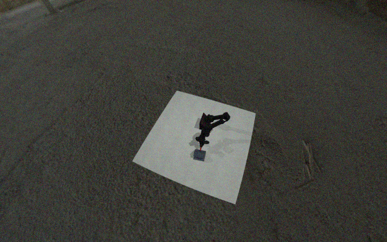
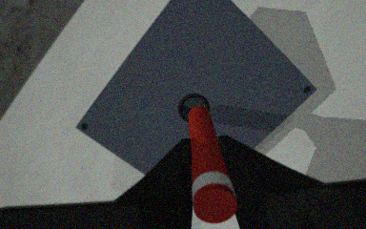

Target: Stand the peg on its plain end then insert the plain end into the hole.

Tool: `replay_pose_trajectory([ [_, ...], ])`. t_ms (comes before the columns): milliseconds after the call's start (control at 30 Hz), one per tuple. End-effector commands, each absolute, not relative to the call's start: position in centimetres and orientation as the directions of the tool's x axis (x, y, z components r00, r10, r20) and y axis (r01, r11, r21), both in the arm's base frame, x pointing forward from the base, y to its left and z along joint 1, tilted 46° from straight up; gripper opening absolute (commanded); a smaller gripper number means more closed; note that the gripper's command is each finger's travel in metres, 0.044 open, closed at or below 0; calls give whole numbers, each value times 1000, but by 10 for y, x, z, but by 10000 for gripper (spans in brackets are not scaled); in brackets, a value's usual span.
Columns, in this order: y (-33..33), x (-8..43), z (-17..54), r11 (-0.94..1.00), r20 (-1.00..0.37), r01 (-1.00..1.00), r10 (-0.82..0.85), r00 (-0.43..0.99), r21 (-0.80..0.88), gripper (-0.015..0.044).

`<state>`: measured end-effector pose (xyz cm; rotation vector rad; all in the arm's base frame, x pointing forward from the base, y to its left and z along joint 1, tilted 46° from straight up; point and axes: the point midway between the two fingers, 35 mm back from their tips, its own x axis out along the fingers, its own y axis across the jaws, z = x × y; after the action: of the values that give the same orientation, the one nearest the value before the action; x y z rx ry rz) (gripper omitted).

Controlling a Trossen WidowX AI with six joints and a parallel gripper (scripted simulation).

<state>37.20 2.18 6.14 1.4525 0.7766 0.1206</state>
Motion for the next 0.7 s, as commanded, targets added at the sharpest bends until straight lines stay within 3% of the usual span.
replay_pose_trajectory([
  [0,21,374,65,163,-395,366,521,757,916,0],
  [667,23,380,63,163,-395,365,521,757,916,0],
])
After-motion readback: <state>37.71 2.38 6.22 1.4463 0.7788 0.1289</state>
